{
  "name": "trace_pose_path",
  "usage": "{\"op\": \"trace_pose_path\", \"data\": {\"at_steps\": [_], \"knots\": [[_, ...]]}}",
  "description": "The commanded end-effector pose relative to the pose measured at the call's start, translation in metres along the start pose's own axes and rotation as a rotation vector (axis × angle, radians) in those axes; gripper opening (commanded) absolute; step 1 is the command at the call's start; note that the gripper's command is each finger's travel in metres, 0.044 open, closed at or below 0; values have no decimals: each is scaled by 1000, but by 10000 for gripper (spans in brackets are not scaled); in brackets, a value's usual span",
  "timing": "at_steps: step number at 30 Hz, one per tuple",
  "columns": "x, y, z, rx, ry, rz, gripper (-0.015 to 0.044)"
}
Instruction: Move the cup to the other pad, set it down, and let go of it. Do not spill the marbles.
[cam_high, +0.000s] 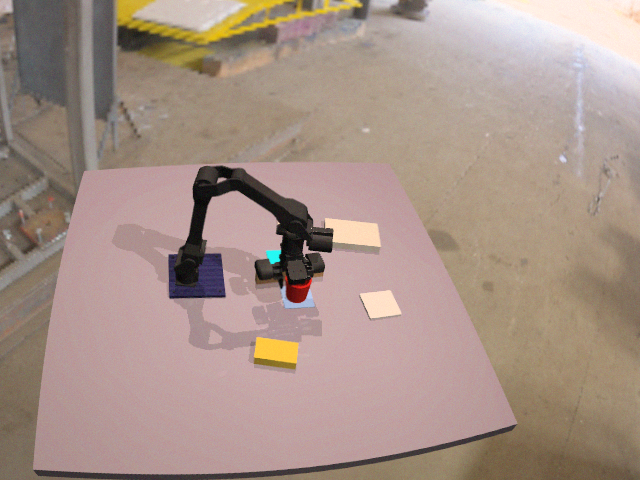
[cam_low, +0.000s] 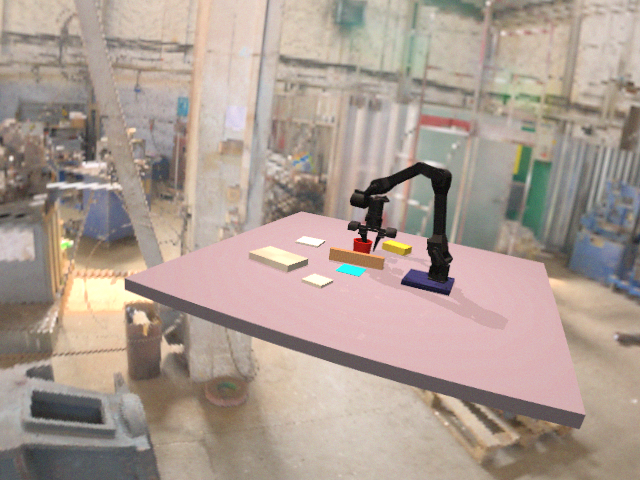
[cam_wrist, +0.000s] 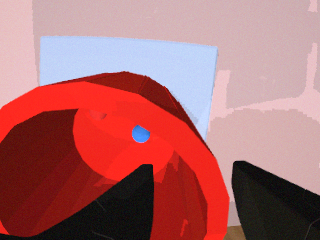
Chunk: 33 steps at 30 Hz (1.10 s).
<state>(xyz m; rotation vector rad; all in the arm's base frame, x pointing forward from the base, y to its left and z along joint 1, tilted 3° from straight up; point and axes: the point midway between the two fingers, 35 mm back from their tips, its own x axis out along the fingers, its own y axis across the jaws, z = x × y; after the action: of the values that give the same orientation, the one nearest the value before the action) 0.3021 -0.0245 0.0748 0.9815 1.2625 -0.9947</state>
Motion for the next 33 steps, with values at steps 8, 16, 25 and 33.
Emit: {"op": "trace_pose_path", "data": {"at_steps": [8, 16, 25, 33], "knots": [[6, -1, 0, 1, 1, -3, 134], [6, -1, 0, 1, 1, -3, 81], [6, -1, 0, 1, 1, -3, 21], [4, -1, 0, 1, 1, -3, 0]]}}
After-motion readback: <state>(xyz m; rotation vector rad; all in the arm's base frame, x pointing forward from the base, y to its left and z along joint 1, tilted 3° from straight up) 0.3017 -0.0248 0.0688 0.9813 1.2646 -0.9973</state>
